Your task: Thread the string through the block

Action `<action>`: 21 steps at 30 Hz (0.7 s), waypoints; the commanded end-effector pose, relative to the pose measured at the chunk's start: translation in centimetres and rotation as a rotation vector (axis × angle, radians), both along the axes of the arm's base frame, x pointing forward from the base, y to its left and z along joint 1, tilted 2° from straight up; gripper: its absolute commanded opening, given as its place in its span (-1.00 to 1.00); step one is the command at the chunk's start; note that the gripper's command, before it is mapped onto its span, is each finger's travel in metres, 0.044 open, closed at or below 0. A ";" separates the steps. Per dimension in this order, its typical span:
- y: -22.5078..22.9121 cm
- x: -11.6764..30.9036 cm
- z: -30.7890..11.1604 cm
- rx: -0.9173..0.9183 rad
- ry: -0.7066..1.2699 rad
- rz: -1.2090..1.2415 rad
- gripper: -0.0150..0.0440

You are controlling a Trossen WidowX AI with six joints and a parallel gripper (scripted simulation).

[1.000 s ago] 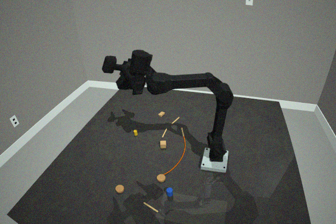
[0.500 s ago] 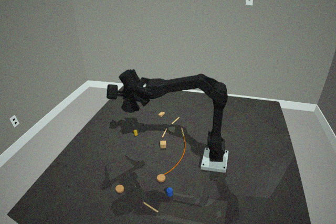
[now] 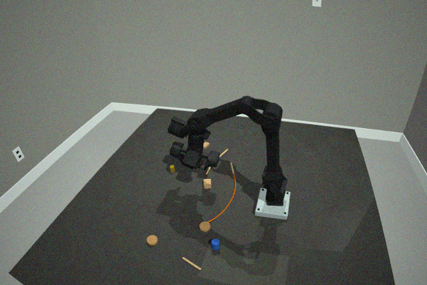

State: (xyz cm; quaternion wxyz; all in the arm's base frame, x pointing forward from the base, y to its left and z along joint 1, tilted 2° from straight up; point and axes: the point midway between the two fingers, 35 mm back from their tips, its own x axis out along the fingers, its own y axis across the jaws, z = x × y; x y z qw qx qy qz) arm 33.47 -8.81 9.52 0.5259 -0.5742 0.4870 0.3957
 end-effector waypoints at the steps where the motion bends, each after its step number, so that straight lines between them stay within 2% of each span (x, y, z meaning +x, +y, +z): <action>1: 1.3 -4.5 -2.7 0.191 0.181 -0.186 1.00; 21: 1.4 -4.7 -2.8 0.198 0.188 -0.195 1.00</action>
